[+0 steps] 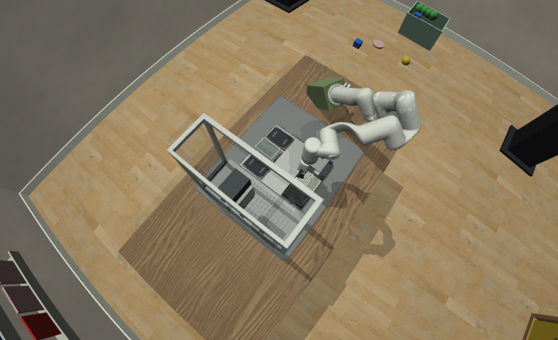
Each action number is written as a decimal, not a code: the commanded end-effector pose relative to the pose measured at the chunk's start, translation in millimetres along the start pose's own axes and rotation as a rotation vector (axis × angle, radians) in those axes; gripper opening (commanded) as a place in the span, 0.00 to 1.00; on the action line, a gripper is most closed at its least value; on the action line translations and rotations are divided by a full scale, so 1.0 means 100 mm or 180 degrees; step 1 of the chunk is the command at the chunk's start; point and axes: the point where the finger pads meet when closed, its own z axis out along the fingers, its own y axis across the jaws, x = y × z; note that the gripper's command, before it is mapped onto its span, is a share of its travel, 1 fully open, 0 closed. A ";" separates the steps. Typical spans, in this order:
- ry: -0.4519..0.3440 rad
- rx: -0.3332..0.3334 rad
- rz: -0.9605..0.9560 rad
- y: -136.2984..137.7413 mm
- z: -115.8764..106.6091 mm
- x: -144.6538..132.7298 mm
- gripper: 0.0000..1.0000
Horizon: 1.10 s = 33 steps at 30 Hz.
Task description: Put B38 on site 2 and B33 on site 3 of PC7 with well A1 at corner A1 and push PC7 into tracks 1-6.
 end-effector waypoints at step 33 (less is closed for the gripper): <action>-0.0006 -0.0010 -0.0001 0.01 -0.01 1.33 1.00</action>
